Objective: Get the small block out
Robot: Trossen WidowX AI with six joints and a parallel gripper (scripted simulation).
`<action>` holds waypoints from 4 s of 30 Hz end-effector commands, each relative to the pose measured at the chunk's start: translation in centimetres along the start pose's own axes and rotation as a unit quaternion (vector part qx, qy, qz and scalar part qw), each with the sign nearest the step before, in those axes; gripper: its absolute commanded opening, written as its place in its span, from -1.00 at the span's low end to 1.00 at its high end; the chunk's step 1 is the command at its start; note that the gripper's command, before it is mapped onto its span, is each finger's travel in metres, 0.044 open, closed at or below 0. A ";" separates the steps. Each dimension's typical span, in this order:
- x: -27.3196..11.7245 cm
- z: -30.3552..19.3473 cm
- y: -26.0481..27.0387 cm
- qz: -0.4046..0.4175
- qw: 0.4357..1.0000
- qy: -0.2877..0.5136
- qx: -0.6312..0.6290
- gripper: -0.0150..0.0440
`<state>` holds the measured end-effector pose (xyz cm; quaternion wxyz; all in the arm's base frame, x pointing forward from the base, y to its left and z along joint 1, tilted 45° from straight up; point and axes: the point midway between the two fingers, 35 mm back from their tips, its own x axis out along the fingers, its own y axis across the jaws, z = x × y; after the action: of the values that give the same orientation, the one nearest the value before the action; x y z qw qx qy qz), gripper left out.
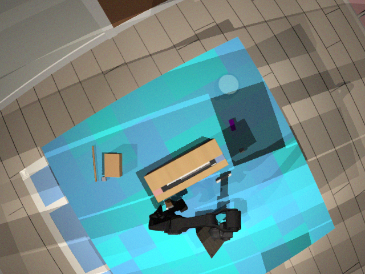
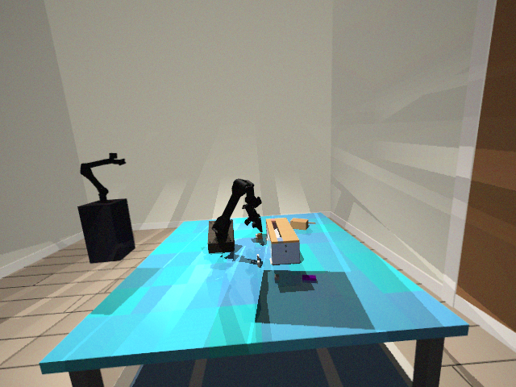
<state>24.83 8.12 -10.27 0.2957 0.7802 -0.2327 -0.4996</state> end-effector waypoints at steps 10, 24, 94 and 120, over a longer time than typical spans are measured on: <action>1.9 0.8 0.2 0.002 1.000 0.001 -0.002 0.47; 3.8 1.8 0.5 0.004 1.000 0.002 -0.002 0.47; -11.6 -3.3 0.8 -0.118 0.962 0.041 -0.243 -0.49; -11.6 -3.3 0.8 -0.118 0.962 0.041 -0.243 -0.49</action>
<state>23.23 15.85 -1.22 0.4246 0.7265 -0.0003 -0.5404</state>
